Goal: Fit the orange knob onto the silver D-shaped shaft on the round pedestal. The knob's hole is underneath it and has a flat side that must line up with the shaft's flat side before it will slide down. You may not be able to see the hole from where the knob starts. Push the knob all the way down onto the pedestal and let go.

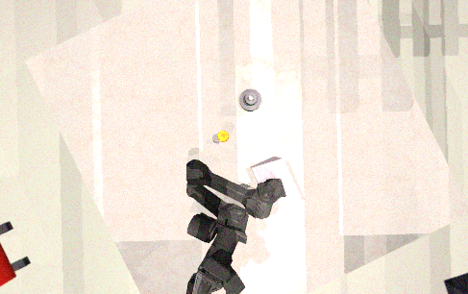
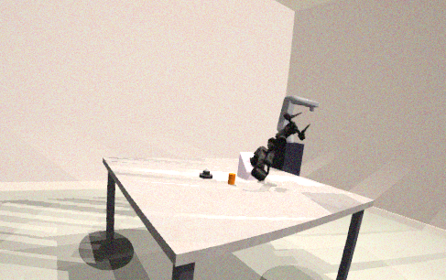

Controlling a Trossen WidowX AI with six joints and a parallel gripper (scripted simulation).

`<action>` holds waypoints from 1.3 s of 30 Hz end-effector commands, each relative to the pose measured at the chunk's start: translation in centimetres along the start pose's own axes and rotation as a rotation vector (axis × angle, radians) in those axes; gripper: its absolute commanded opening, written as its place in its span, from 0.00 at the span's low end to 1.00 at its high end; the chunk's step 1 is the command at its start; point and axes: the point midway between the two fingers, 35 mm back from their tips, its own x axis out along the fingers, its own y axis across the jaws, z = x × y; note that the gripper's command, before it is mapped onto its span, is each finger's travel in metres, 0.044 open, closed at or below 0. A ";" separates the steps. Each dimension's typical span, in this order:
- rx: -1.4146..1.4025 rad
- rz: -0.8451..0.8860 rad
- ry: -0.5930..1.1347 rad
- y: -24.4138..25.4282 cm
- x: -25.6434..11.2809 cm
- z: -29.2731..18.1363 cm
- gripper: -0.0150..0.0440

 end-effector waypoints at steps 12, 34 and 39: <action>-0.120 -0.581 -0.352 -12.5 -1.0 8.5 1.00; -0.045 -2.261 0.172 -30.0 -28.4 -0.5 1.00; 0.069 -2.546 0.536 -27.2 -34.5 -5.4 1.00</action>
